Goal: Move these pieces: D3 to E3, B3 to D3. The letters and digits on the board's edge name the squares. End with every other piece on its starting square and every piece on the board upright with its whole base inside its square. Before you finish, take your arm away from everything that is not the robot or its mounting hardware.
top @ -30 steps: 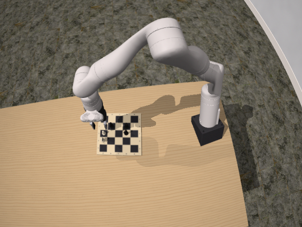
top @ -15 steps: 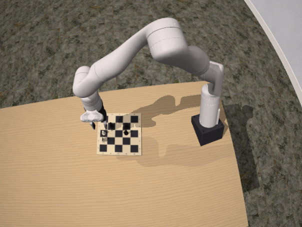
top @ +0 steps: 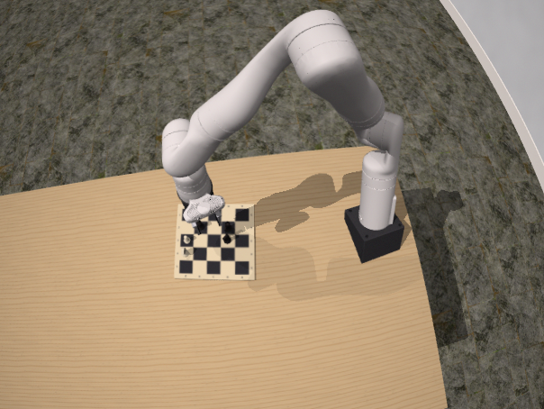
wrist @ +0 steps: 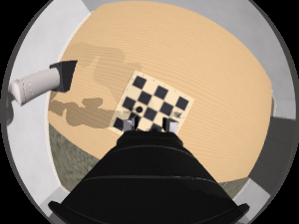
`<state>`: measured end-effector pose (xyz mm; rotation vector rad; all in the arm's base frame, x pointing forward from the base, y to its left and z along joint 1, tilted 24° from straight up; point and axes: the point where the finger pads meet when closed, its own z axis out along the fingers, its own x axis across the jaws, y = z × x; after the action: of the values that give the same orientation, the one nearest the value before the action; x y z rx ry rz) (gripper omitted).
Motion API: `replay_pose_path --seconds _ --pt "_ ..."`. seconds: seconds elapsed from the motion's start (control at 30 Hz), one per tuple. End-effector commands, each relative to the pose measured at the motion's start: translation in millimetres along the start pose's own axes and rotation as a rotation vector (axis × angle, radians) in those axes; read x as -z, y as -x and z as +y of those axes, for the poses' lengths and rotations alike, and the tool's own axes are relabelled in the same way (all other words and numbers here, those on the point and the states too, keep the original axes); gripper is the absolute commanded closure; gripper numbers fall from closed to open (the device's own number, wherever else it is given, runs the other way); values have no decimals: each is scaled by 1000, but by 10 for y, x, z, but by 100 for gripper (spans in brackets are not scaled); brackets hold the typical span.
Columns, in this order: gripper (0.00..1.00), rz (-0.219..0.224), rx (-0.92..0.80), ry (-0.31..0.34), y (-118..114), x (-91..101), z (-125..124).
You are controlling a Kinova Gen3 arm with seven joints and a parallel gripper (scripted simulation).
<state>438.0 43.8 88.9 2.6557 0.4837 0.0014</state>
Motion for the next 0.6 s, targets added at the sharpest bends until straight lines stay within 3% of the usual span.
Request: replay_pose_path --seconds 0.0,0.27,0.3,0.57 --pt "0 33 153 -13 224 80 -152" --pt "0 22 235 -13 386 63 -210" --pt "24 19 235 -15 398 63 -213" --pt "24 19 235 -15 394 65 -213"
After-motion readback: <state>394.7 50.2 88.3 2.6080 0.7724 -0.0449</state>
